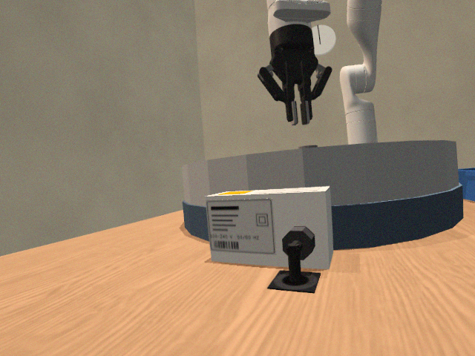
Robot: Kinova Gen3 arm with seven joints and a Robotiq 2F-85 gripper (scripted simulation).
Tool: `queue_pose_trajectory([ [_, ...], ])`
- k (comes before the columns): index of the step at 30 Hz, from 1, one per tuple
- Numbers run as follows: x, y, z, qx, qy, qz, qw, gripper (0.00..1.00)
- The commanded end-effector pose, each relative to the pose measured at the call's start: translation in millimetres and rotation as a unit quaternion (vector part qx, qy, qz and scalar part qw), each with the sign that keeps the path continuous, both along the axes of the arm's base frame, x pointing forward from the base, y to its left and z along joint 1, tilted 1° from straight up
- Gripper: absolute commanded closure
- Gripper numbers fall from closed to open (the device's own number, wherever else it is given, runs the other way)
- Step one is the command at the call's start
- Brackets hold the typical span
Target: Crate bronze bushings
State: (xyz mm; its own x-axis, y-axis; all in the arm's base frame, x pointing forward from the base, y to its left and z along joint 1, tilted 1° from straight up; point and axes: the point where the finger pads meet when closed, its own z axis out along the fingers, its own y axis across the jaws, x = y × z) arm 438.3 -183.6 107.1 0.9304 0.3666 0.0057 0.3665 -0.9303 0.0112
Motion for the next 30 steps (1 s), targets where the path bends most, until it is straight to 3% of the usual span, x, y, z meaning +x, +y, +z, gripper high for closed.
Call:
queue_pose_trajectory([
  [1,0.4,0,0.8,0.0,-0.001,0.0,1.0,0.84],
  [6,0.4,0,0.8,0.0,-0.001,0.0,1.0,0.84],
  [11,-47.1,1,-5.3,0.0,-0.001,-0.016,1.0,0.86],
  [23,-47.1,1,-5.3,0.0,-0.001,-0.016,1.0,0.86],
  [28,-94.8,3,-11.6,0.0,-0.001,-0.033,0.999,0.86],
  [30,-94.8,3,-11.6,0.0,-0.001,-0.033,0.999,0.86],
])
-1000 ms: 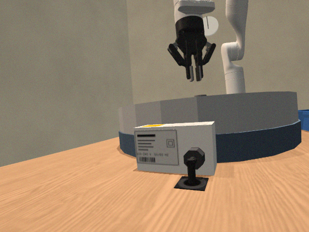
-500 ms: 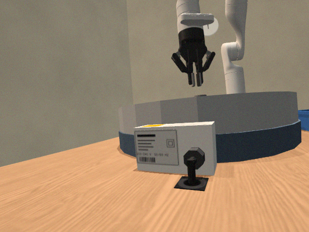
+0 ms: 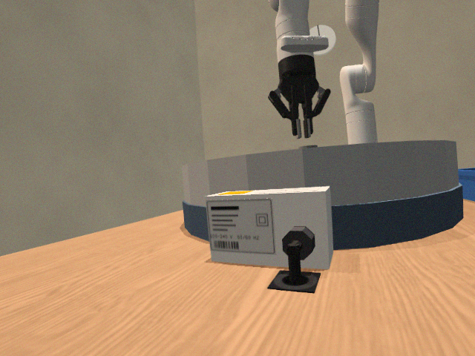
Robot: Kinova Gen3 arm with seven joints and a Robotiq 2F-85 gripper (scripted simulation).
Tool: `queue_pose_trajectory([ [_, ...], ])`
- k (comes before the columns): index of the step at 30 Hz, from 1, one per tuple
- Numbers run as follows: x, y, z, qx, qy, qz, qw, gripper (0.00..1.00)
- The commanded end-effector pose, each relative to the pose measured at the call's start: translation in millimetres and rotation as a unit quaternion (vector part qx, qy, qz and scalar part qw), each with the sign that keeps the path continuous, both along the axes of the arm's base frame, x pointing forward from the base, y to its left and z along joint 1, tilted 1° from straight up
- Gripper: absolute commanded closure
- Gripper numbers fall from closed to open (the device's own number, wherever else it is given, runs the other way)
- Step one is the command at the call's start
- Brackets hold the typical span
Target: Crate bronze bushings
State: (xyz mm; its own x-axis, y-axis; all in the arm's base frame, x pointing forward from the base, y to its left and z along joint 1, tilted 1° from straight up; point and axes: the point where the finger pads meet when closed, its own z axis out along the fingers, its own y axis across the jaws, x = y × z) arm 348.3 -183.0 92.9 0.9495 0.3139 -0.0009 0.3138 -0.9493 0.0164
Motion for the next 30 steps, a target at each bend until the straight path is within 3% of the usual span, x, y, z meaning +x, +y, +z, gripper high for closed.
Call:
queue_pose_trajectory([
  [1,-4.7,2,2.7,0.004,-0.003,-0.005,1.0,0.86],
  [10,-4.7,2,2.7,0.004,-0.003,-0.005,1.0,0.86],
  [15,-52.4,4,-3.6,0.004,-0.003,-0.021,1.0,0.86],
  [27,-52.4,4,-3.6,0.004,-0.003,-0.021,1.0,0.86],
  [30,-81.0,5,-7.3,0.004,-0.003,-0.031,1.0,0.86],
])
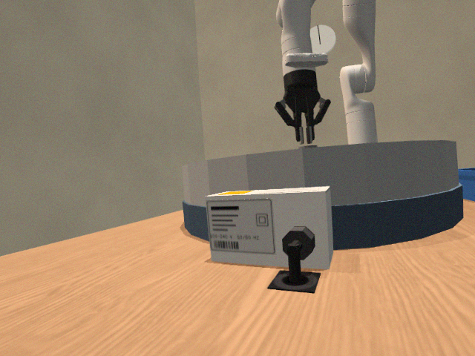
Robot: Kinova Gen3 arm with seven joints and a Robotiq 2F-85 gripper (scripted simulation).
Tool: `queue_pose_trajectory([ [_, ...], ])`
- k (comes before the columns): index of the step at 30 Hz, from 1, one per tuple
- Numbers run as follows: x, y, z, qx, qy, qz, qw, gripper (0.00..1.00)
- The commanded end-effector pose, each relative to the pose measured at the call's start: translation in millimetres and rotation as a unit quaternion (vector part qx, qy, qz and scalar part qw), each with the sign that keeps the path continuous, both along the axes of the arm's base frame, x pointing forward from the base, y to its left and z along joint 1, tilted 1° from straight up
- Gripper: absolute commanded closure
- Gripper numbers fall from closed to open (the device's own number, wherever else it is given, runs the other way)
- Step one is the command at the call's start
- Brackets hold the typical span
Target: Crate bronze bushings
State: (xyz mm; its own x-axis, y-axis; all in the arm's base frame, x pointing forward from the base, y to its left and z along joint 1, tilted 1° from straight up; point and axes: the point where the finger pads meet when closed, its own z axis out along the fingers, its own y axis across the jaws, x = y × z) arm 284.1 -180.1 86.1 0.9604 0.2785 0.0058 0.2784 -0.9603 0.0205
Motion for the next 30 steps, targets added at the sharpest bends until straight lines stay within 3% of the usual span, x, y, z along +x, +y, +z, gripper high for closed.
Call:
queue_pose_trajectory([
  [1,-26.3,3,-1.7,0.005,0.0,-0.016,1.0,0.86],
  [2,-35.8,3,-2.9,0.005,0.0,-0.019,1.0,0.86],
  [30,-35.5,3,-16.4,0.005,0.0,-0.019,1.0,0.86],
])
